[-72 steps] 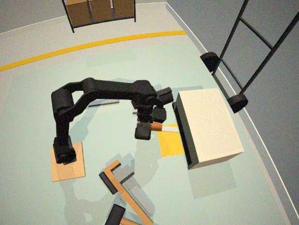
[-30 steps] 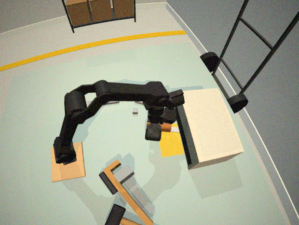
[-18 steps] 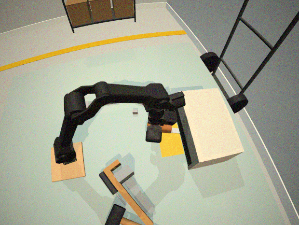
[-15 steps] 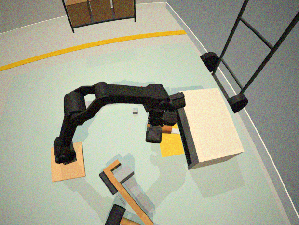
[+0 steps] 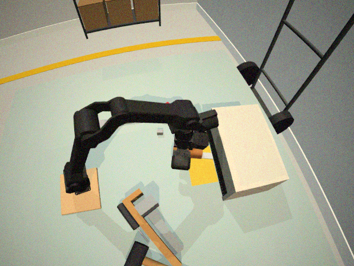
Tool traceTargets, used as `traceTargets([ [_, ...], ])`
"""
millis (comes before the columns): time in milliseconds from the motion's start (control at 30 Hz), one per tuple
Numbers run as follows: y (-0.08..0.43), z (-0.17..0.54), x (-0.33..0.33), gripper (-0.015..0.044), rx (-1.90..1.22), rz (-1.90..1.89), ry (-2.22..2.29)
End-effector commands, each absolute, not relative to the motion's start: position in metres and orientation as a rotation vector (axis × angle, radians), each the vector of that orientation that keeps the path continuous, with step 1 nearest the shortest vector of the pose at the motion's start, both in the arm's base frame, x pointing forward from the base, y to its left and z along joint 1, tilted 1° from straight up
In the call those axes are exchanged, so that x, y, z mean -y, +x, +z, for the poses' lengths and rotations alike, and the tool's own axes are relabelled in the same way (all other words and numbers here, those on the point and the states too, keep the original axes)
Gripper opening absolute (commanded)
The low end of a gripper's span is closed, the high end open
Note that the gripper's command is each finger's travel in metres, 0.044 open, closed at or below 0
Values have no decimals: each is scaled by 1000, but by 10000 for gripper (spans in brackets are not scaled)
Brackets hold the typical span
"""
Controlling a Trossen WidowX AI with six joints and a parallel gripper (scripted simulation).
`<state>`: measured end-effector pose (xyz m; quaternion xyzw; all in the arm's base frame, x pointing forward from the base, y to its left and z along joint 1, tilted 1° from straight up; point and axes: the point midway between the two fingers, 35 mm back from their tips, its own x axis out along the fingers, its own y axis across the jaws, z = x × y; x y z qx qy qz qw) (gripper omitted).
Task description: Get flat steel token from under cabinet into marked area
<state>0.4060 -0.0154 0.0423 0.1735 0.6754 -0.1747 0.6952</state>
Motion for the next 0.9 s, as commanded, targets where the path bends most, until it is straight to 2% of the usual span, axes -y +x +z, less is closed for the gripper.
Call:
traceTargets([
  [0, 402, 41, 14, 0, -1507, -398, 380],
  [867, 379, 40, 1, 0, -1509, -398, 381],
])
